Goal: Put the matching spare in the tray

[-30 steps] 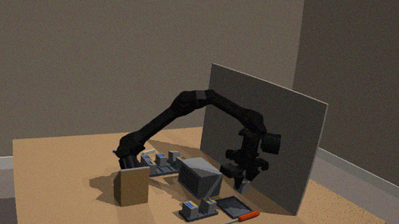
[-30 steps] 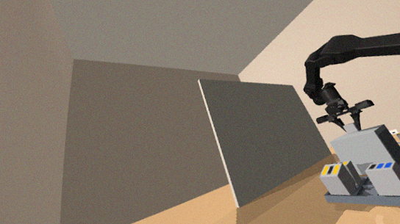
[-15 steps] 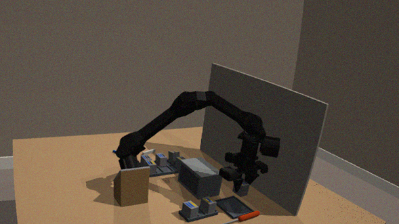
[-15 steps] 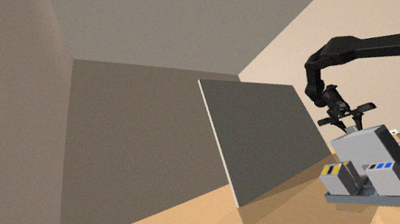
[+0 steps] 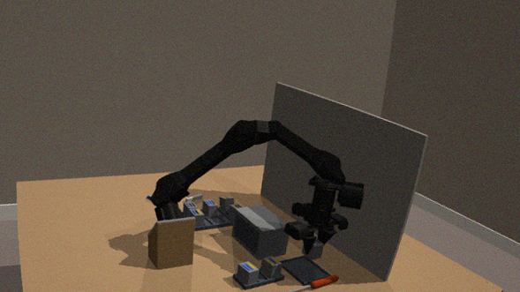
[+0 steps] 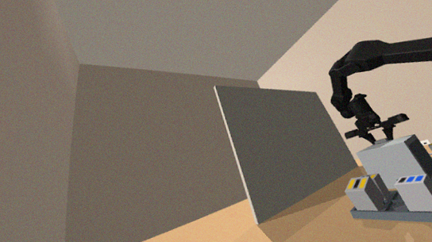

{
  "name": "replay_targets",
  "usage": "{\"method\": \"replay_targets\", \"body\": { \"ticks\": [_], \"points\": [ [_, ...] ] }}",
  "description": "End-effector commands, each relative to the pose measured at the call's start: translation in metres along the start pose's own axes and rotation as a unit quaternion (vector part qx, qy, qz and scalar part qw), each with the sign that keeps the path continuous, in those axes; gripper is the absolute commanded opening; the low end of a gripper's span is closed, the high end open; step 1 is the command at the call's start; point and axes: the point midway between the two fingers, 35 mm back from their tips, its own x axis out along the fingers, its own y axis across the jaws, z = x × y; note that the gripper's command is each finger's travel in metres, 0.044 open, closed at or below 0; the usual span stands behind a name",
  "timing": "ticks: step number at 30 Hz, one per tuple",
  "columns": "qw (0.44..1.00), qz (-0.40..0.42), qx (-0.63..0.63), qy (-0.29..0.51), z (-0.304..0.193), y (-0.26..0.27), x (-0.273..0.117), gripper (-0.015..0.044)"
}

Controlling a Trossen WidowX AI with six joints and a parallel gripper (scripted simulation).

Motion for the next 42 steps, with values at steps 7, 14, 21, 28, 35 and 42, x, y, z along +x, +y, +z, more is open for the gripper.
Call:
{"method": "replay_targets", "body": {
  "ticks": [7,14,21,28,35,42],
  "points": [
    [1.000,-0.001,0.003,-0.003,0.001,0.001,0.009,0.0000],
    [1.000,-0.001,0.003,-0.003,0.002,0.002,0.015,0.0000],
    [1.000,-0.001,0.003,-0.004,0.002,0.002,0.020,0.0000],
    [1.000,-0.001,0.003,-0.004,0.003,0.003,0.026,0.0000],
    [1.000,-0.001,0.003,-0.004,0.004,0.004,0.031,0.0000],
    [1.000,-0.001,0.003,-0.005,0.004,0.005,0.037,0.0000]
  ]
}}
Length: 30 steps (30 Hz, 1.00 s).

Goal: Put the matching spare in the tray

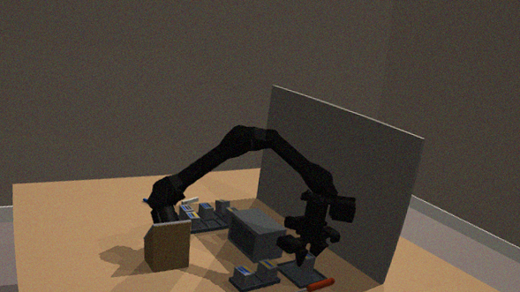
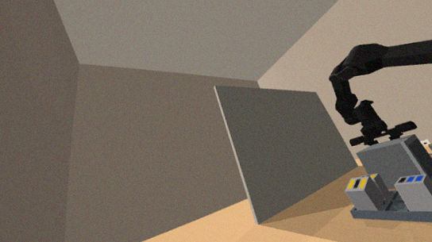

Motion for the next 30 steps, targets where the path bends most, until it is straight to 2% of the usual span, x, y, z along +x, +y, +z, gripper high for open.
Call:
{"method": "replay_targets", "body": {
  "ticks": [1,14,30],
  "points": [
    [1.000,-0.001,0.004,-0.003,0.0011,0.0011,0.0045,0.0000],
    [1.000,-0.001,0.003,-0.004,0.0025,0.0032,0.0138,0.0000],
    [1.000,0.000,0.000,-0.001,0.0015,0.0022,0.0106,0.0420]
  ]
}}
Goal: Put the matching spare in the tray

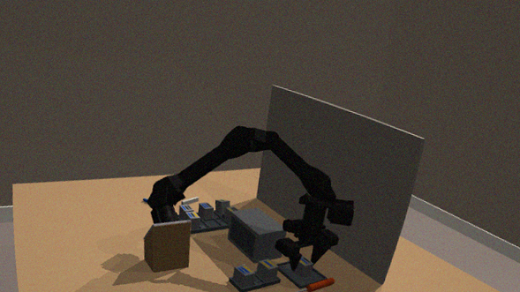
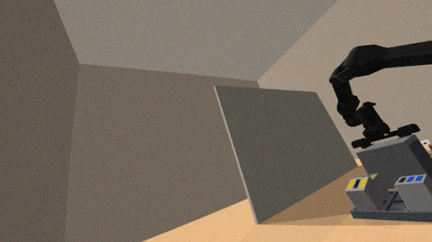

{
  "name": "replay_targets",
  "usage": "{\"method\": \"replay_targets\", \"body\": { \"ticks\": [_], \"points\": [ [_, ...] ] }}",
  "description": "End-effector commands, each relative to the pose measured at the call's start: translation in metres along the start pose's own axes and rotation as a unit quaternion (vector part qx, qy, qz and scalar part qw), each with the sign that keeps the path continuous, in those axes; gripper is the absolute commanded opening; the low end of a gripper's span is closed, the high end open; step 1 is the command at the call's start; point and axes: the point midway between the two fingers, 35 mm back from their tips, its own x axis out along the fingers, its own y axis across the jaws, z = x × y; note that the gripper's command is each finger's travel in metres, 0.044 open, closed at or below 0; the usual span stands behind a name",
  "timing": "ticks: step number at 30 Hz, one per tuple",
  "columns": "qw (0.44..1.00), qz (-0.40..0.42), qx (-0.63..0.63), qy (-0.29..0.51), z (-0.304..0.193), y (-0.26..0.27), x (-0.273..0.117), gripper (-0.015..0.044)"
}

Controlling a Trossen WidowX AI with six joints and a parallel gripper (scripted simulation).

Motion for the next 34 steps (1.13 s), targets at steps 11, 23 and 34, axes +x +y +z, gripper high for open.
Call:
{"method": "replay_targets", "body": {
  "ticks": [11,23,34],
  "points": [
    [1.000,-0.001,0.004,-0.001,0.000,0.001,-0.107,0.0440],
    [1.000,-0.014,0.006,0.004,-0.003,-0.002,-0.106,0.0440],
    [1.000,-0.014,0.006,0.004,-0.003,-0.002,-0.106,0.0440]
  ]
}}
